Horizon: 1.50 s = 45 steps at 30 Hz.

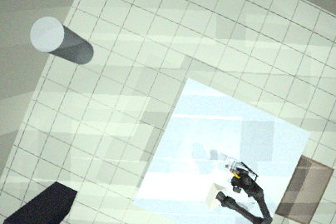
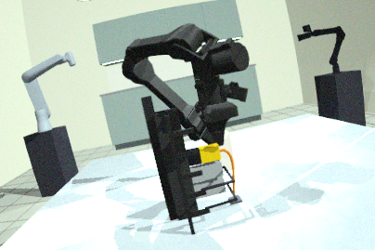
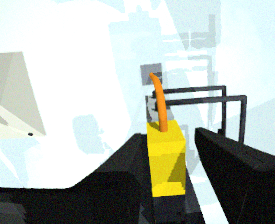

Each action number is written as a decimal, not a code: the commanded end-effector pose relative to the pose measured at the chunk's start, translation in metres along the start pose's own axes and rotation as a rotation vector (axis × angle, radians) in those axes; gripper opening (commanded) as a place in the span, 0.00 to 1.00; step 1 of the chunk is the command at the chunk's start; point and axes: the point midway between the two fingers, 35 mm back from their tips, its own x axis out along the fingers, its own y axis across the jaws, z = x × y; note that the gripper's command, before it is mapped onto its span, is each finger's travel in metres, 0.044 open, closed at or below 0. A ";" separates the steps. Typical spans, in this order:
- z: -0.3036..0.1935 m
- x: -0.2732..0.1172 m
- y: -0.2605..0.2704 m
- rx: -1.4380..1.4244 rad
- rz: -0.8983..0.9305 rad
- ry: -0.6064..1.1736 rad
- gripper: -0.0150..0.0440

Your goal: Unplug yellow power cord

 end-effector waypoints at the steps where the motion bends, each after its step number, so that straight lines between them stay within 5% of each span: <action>1: -0.008 0.000 0.000 -0.006 -0.003 0.005 0.53; 22: -0.017 0.012 0.001 -0.006 -0.003 0.006 0.53; 26: -0.017 0.010 0.001 0.000 0.002 0.003 0.35; 34: -0.017 0.010 0.001 0.000 0.002 0.003 0.26; 45: -0.003 0.009 0.000 -0.002 0.001 0.001 0.25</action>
